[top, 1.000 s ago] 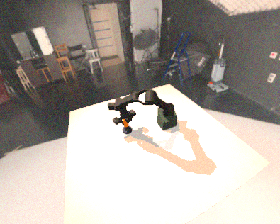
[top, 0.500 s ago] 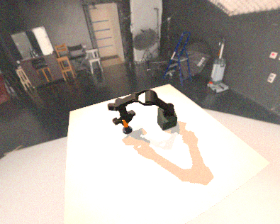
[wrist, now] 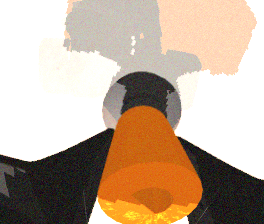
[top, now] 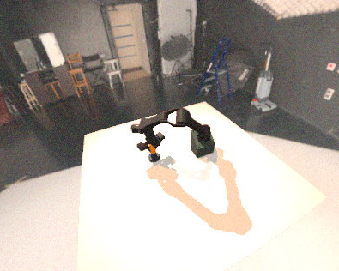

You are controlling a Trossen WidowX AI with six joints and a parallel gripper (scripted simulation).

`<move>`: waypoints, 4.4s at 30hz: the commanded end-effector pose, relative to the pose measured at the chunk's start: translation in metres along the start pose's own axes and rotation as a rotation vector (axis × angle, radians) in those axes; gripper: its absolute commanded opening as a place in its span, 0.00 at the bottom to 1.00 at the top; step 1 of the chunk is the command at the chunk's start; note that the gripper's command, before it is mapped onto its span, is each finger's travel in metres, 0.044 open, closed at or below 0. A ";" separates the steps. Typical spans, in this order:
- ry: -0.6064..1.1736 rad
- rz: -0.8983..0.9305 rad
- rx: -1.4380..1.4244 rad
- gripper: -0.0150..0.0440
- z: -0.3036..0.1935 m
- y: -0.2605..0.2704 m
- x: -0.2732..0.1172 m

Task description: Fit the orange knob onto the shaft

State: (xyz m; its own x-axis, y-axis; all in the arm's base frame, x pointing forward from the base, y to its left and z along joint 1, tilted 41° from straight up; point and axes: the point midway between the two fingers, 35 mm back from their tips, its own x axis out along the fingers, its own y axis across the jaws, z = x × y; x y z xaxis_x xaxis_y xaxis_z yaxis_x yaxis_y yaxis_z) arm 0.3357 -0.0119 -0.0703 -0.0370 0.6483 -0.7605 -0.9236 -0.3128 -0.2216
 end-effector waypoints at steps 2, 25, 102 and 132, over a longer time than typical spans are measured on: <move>0.005 -0.002 -0.151 0.25 0.000 -0.001 -0.004; 0.005 -0.002 -0.161 0.25 -0.001 -0.003 0.001; 0.006 -0.001 -0.371 0.25 -0.001 -0.002 0.000; 0.005 -0.001 -0.371 0.25 -0.001 -0.004 0.001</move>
State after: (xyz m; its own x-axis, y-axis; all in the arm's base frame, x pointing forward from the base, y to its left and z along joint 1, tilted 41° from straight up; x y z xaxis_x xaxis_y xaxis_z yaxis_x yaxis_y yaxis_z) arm 0.3404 -0.0104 -0.0698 -0.0330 0.6450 -0.7634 -0.7202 -0.5450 -0.4293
